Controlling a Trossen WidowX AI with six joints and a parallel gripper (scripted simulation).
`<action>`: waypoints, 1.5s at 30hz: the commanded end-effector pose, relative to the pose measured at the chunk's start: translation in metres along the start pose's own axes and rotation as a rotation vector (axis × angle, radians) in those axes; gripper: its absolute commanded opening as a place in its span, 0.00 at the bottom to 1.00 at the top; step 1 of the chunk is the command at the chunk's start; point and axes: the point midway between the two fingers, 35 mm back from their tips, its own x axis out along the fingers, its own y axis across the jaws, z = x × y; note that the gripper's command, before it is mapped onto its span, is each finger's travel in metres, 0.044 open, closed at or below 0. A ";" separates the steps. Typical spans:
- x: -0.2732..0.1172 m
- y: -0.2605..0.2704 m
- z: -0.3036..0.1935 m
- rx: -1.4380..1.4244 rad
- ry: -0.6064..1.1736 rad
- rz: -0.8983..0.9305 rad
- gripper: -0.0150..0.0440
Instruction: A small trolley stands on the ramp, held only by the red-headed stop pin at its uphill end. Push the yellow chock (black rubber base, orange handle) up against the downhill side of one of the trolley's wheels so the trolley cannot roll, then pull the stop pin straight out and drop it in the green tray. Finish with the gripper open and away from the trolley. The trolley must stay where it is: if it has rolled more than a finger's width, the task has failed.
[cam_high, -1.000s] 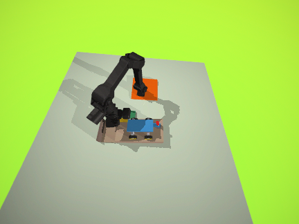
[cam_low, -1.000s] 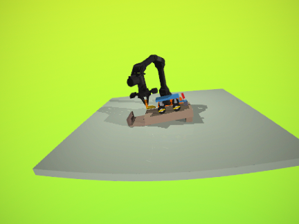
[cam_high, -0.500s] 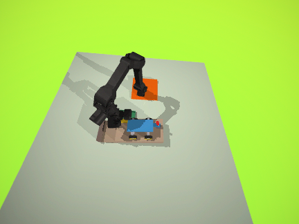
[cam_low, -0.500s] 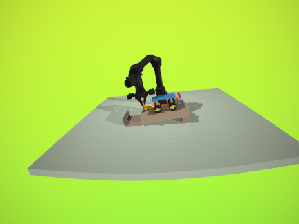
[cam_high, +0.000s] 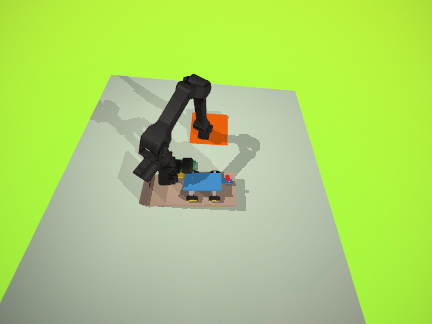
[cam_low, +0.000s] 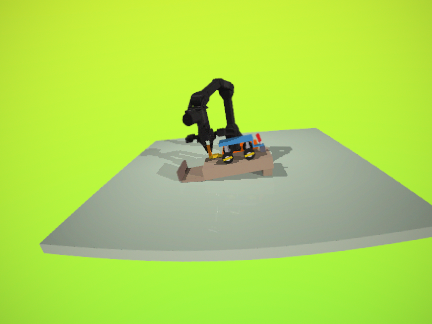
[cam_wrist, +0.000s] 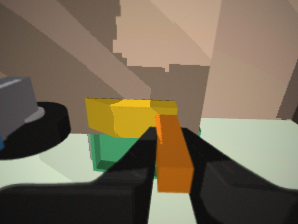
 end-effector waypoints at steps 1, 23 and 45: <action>0.000 0.006 0.000 -0.003 -0.003 0.004 0.25; 0.000 0.023 0.000 -0.003 -0.003 0.006 0.25; 0.000 0.020 0.000 0.001 0.000 -0.002 0.58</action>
